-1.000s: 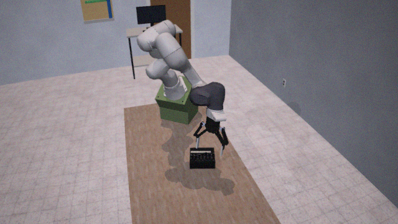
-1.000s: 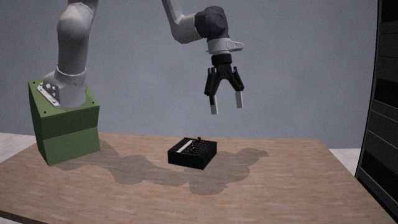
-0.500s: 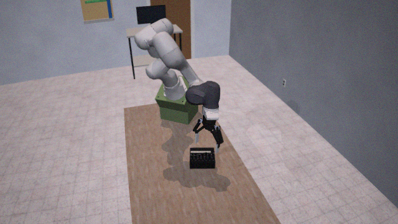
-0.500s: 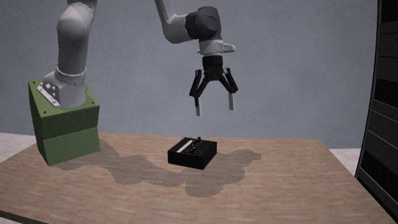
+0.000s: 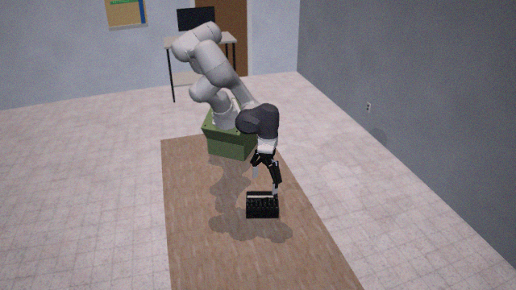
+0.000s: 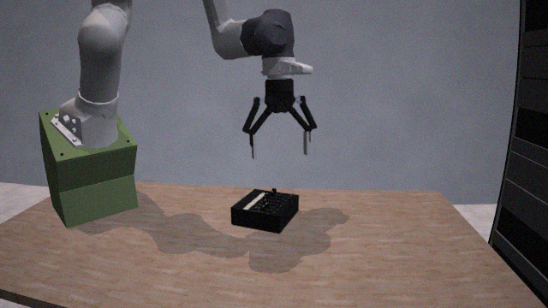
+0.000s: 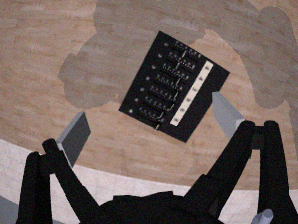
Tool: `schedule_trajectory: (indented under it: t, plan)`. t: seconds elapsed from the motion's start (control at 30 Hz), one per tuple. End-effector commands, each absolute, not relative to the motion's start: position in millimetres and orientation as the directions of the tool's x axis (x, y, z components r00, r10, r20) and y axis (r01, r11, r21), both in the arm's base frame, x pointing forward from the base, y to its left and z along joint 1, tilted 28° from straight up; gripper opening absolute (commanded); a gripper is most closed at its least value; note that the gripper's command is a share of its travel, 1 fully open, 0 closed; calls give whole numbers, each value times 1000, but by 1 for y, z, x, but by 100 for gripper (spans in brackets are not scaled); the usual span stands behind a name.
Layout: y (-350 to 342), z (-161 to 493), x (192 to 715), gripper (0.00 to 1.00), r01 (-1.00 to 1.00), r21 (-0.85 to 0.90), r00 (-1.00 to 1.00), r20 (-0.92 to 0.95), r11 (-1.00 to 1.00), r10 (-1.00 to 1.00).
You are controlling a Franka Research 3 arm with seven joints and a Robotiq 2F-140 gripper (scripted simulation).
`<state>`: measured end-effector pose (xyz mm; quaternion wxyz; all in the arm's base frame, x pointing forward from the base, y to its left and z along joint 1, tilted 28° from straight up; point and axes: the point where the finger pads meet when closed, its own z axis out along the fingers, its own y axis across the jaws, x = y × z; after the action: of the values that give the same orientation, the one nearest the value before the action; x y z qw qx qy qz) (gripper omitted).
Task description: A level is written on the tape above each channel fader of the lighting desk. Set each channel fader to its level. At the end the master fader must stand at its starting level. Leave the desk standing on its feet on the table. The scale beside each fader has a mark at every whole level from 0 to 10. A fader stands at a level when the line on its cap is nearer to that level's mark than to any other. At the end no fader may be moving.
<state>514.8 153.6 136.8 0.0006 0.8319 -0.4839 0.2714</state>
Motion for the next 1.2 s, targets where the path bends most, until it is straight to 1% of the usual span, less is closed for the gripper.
schedule_trajectory:
  t: [0.0, 0.07, 0.1, 0.23, 0.27, 0.53, 1.17]
  plan:
    - [153, 134, 508, 100, -850, -343, 255, 395, -399, -883]
    - [153, 134, 508, 100, -850, -343, 255, 395, -399, -883]
    - [151, 128, 498, 100, -871, -358, 205, 359, -336, -911]
    - [151, 128, 498, 100, -871, -358, 205, 359, -336, -911]
    - [149, 124, 490, 100, -885, -367, 164, 330, -287, -929]
    - [146, 119, 479, 100, -901, -378, 104, 290, -213, -952]
    - [146, 118, 478, 100, -902, -378, 99, 286, -207, -953]
